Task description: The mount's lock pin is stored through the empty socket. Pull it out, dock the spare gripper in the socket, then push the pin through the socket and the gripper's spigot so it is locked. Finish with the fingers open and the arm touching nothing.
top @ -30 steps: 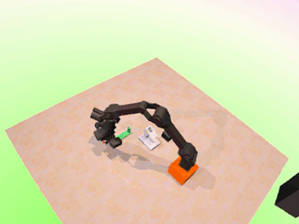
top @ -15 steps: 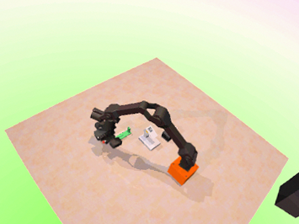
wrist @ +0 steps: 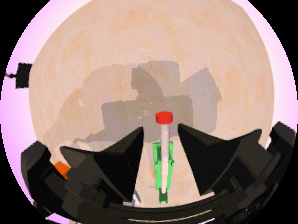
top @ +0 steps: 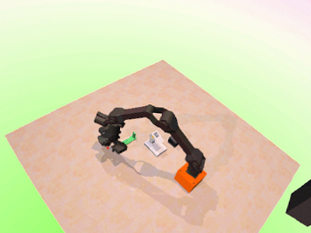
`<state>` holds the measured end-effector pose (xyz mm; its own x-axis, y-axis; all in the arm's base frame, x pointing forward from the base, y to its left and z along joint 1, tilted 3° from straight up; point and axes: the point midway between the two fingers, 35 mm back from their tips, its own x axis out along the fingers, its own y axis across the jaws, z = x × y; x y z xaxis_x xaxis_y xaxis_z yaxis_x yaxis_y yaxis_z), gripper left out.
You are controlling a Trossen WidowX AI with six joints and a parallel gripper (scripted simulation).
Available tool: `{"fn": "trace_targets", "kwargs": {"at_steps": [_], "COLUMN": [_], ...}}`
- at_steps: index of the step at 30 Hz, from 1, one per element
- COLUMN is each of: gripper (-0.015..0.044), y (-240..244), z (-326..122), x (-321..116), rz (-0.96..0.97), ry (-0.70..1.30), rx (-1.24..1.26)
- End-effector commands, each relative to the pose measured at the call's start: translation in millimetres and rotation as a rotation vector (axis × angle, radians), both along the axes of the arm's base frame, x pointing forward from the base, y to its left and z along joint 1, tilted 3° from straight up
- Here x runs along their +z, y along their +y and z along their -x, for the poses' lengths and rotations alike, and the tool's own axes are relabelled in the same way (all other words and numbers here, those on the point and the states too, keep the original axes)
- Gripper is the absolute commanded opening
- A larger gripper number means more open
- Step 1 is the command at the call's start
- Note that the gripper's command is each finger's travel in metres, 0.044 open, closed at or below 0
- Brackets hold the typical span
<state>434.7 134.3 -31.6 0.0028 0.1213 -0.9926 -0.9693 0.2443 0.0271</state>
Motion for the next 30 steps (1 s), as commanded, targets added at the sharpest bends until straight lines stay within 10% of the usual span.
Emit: {"fn": "trace_targets", "kwargs": {"at_steps": [1, 24, 30], "gripper": [0.02, 0.02, 0.0305], "y": [1, 1, -1], "z": [-1, 4, 4], "x": [10, 70, 64], "rz": [-0.001, 0.004, 0.006], "ry": [-0.004, 0.015, 0.015], "rx": [0.0, 0.004, 0.004]}}
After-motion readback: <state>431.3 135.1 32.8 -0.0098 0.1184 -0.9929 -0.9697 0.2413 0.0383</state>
